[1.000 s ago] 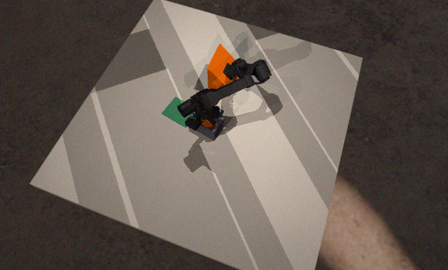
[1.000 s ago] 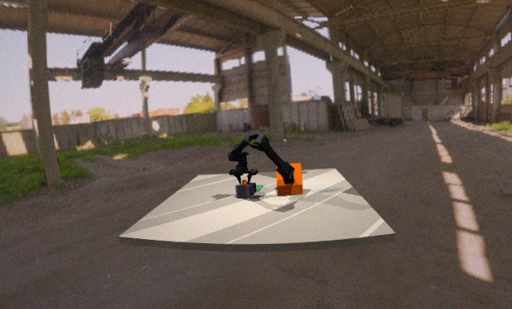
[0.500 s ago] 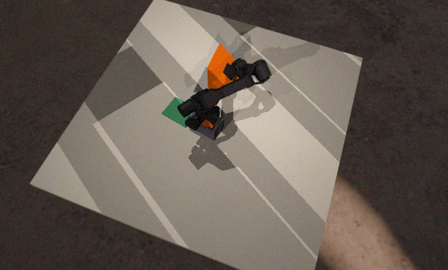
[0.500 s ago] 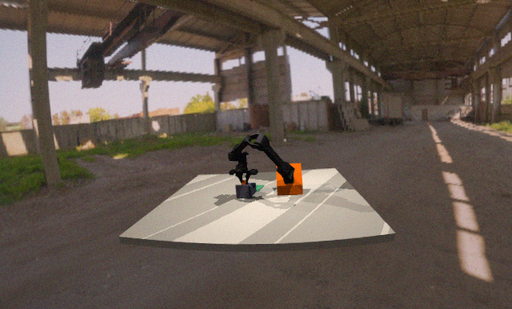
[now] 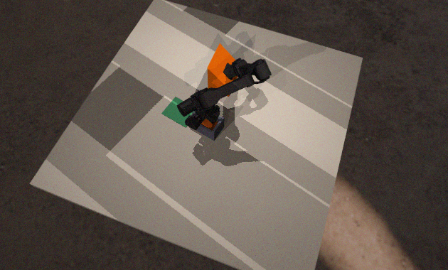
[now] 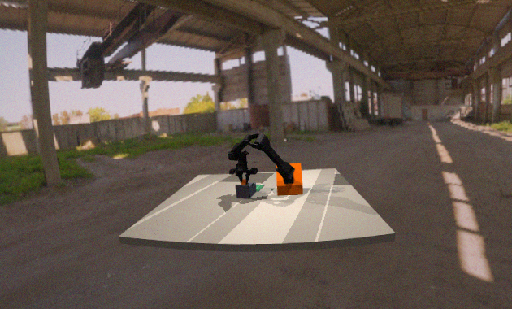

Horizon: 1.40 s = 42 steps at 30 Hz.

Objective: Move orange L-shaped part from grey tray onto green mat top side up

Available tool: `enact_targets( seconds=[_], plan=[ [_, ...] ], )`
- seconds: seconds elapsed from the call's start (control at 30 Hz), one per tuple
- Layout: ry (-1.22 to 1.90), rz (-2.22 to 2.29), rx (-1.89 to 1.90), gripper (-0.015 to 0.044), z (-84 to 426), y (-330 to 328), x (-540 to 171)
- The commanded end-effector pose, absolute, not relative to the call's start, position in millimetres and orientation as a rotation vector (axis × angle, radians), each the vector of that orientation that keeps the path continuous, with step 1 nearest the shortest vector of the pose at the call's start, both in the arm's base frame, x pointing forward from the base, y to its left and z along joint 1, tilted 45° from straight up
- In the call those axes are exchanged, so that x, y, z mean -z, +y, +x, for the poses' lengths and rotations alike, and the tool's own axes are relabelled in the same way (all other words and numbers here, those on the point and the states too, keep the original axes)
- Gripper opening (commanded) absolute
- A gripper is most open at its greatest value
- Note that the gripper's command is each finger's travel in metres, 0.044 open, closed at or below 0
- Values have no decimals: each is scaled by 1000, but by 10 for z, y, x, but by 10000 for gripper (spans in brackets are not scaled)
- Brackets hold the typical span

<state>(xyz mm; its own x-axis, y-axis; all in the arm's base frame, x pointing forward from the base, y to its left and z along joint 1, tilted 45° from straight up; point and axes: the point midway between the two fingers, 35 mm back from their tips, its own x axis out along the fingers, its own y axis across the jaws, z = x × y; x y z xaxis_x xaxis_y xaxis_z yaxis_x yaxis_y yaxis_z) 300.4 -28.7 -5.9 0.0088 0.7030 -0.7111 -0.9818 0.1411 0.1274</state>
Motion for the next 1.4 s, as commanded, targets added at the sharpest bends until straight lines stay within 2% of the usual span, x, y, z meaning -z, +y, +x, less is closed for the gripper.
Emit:
enact_targets(
  seconds=[0.0,1.37],
  plan=[
    [743,-474,-1389,0,3015,-339,13],
    [743,-473,-1386,0,3006,-789,-438]
  ],
)
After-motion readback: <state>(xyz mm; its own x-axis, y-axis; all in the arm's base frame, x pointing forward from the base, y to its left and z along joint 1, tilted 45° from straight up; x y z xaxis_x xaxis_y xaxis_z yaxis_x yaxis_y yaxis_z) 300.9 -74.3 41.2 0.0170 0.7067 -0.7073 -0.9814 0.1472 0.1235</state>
